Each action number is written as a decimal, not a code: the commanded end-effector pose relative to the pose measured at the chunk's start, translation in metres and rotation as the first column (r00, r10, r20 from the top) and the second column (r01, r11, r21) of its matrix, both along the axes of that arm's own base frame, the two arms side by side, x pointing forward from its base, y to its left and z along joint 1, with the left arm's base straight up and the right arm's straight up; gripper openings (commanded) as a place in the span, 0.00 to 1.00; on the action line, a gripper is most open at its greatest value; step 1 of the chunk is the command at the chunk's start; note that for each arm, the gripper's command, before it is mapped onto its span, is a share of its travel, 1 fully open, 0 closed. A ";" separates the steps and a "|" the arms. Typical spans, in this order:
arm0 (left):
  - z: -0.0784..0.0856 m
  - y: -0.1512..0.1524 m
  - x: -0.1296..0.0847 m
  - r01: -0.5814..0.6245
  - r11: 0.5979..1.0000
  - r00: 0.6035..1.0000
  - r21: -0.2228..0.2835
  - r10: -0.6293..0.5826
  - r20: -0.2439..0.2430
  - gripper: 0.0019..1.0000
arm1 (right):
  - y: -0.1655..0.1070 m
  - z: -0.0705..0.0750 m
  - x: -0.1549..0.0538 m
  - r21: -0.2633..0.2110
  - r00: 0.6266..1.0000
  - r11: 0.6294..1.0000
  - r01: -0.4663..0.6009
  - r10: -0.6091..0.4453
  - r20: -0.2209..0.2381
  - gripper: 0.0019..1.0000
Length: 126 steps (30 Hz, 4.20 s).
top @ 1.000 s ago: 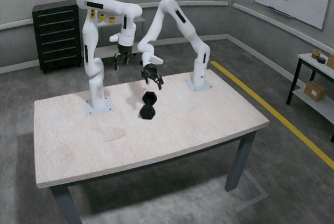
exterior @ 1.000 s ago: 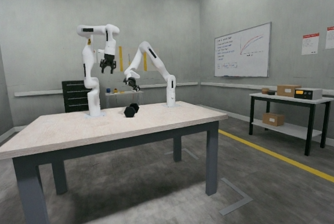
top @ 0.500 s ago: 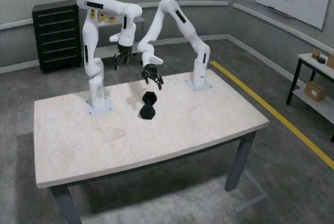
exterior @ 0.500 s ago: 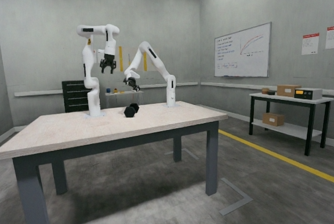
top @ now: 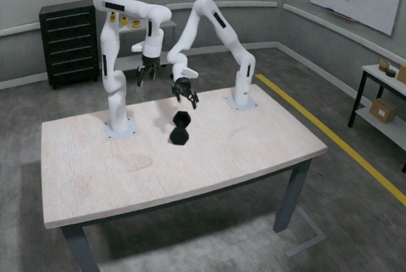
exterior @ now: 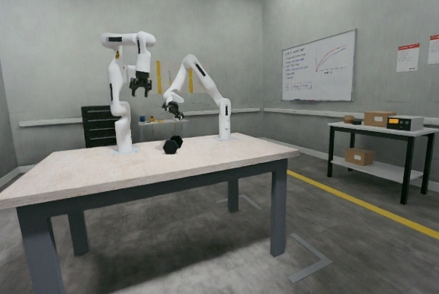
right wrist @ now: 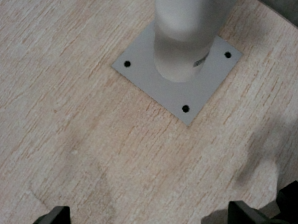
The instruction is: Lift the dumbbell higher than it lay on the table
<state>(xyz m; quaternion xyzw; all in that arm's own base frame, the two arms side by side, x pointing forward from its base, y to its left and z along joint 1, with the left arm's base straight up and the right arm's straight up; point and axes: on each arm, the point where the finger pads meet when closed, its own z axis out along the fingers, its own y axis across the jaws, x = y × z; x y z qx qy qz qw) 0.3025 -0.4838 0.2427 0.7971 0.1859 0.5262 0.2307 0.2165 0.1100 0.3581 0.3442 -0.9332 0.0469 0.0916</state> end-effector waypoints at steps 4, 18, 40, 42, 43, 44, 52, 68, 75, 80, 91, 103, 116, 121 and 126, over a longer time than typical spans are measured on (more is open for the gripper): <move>0.001 0.000 0.000 0.000 1.000 1.000 -0.002 0.000 0.001 1.00 | -0.009 -0.004 0.013 0.005 0.997 0.997 0.071 -0.071 0.005 1.00; 0.001 0.000 0.000 0.000 1.000 1.000 -0.002 0.000 0.001 1.00 | -0.048 -0.017 0.049 0.020 0.960 0.960 0.278 -0.278 0.019 1.00; 0.001 0.000 0.000 0.000 1.000 1.000 -0.002 0.000 0.001 1.00 | -0.187 -0.050 0.098 0.056 0.688 0.690 0.721 -0.724 0.051 1.00; 0.001 0.000 0.000 0.000 1.000 1.000 -0.002 0.000 0.001 1.00 | -0.202 -0.054 0.099 0.059 0.651 0.653 0.755 -0.757 0.054 1.00; 0.001 0.000 0.000 0.000 1.000 1.000 -0.002 0.000 0.001 1.00 | -0.210 -0.055 0.099 0.061 0.632 0.634 0.771 -0.773 0.056 1.00; 0.001 0.000 0.000 0.000 1.000 1.000 -0.002 0.000 0.001 1.00 | -0.218 -0.057 0.099 0.063 0.613 0.615 0.786 -0.788 0.057 1.00; 0.001 0.000 0.000 0.000 1.000 1.000 -0.002 0.000 0.001 1.00 | -0.269 -0.068 0.094 0.073 0.478 0.482 0.873 -0.876 0.067 1.00; 0.001 0.000 0.000 0.000 1.000 1.000 -0.002 0.000 0.001 1.00 | -0.371 -0.091 0.056 0.095 0.174 0.181 0.979 -0.981 0.086 1.00; 0.001 0.000 0.000 0.000 1.000 1.000 -0.002 0.000 0.001 1.00 | -0.412 -0.101 0.030 0.103 0.039 0.049 0.993 -0.995 0.094 1.00; 0.001 0.000 0.000 0.000 1.000 1.000 -0.002 0.000 0.001 1.00 | -0.427 -0.105 0.017 0.107 -0.016 -0.005 0.994 -0.995 0.098 1.00; 0.001 0.000 0.000 0.000 1.000 1.000 -0.002 0.000 0.001 1.00 | -0.480 -0.120 -0.038 0.120 -0.218 -0.205 0.971 -0.970 0.110 1.00; 0.001 0.000 0.000 0.000 1.000 1.000 -0.002 0.000 0.001 1.00 | -0.516 -0.133 -0.092 0.131 -0.377 -0.361 0.923 -0.919 0.120 1.00; 0.001 0.000 0.000 0.000 1.000 1.000 -0.002 0.000 0.001 1.00 | -0.542 -0.145 -0.148 0.140 -0.514 -0.497 0.856 -0.848 0.129 1.00; 0.001 0.000 0.000 0.000 1.000 1.000 -0.002 0.000 0.001 1.00 | -0.550 -0.150 -0.172 0.144 -0.565 -0.548 0.824 -0.814 0.133 1.00; 0.001 0.000 0.000 0.000 1.000 1.000 -0.002 0.000 0.001 1.00 | -0.555 -0.154 -0.191 0.147 -0.605 -0.587 0.796 -0.785 0.136 1.00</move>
